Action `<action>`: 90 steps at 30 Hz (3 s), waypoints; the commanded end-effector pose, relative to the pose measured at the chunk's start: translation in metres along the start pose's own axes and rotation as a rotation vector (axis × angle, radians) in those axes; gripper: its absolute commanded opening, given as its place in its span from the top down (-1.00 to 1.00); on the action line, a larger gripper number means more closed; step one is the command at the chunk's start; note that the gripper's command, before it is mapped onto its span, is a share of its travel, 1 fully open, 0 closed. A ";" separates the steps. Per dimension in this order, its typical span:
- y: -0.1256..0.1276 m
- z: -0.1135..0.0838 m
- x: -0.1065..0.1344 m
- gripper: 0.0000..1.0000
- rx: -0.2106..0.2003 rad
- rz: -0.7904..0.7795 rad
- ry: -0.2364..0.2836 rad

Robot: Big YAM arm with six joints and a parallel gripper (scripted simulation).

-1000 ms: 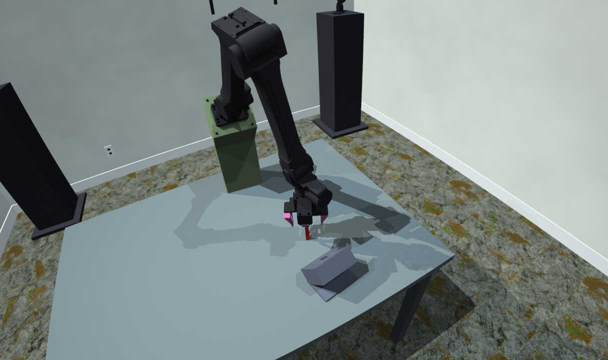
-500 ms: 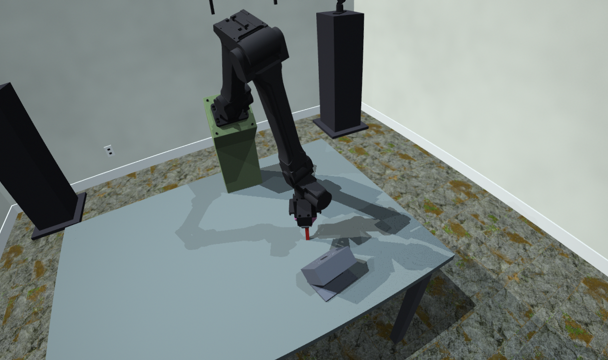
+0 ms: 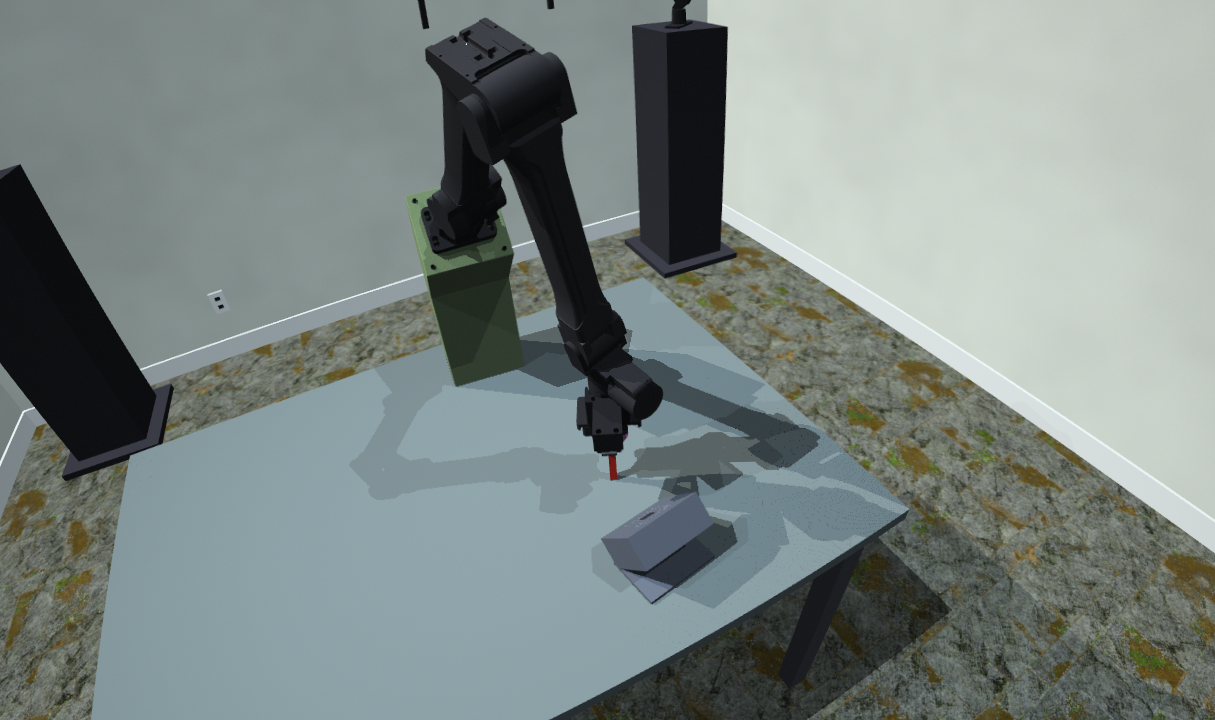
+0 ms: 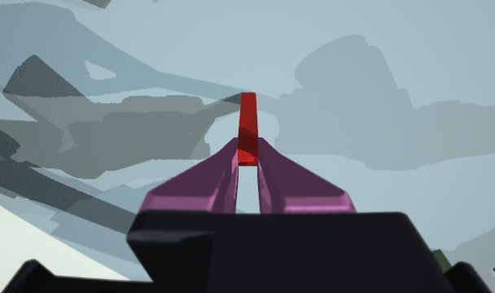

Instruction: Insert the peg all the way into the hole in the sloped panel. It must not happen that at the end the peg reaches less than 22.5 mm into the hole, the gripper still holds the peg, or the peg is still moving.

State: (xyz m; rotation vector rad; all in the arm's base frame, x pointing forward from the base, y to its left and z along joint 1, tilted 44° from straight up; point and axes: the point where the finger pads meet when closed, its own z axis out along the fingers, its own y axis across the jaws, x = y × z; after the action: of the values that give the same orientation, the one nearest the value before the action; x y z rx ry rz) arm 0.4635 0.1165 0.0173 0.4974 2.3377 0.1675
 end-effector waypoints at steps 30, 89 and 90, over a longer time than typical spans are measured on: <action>-0.004 -0.063 -0.008 1.00 -0.008 0.051 -0.034; -0.009 -0.050 -0.017 1.00 -0.236 0.414 -0.189; -0.009 -0.050 -0.017 1.00 -0.241 0.421 -0.191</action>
State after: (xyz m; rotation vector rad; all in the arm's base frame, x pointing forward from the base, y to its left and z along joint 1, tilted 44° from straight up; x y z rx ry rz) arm 0.4407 0.1123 0.0702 0.7861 1.9844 0.5585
